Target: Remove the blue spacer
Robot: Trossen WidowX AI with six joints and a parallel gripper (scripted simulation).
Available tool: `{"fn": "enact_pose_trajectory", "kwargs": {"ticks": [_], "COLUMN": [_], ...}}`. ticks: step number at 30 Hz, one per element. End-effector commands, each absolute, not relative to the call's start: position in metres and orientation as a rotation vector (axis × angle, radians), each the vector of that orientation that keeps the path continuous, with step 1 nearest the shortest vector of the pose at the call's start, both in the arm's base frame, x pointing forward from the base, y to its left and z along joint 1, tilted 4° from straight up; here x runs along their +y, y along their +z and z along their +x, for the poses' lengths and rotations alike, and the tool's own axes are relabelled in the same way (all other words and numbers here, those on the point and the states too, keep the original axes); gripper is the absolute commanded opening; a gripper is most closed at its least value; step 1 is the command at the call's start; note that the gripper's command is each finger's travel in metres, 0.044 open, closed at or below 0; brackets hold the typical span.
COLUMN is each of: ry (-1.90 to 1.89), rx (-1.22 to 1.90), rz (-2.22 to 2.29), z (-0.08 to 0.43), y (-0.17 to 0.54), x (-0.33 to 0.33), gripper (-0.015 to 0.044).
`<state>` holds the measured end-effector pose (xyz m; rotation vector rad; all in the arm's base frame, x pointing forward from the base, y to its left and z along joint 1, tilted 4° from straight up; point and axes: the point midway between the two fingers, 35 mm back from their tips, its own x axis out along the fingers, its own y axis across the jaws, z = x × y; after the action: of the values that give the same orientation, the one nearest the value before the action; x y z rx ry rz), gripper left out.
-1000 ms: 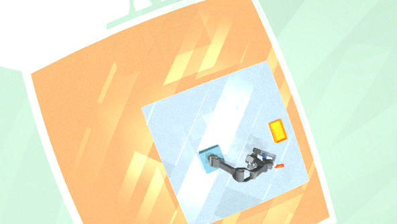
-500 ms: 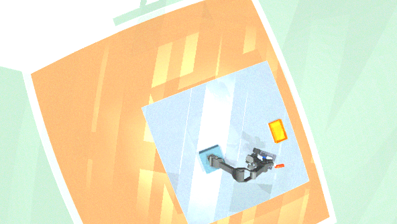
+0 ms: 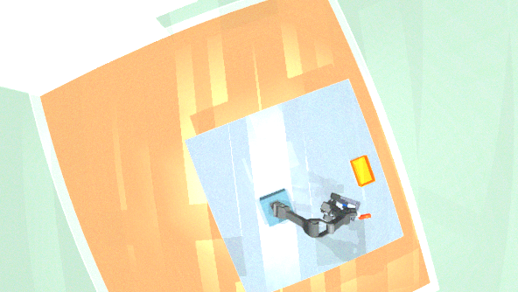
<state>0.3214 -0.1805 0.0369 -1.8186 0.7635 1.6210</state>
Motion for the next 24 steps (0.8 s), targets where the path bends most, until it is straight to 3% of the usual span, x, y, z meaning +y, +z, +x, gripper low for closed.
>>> {"fn": "enact_pose_trajectory", "kwargs": {"ticks": [1,24], "ry": [1.616,1.616], "rx": [0.766,0.766], "rz": [-1.825,-1.826], "z": [0.3233,0.3276], "y": [0.0389,0.0399], "x": [-0.1831,-0.1881], "gripper": [0.0000,0.0000]}}
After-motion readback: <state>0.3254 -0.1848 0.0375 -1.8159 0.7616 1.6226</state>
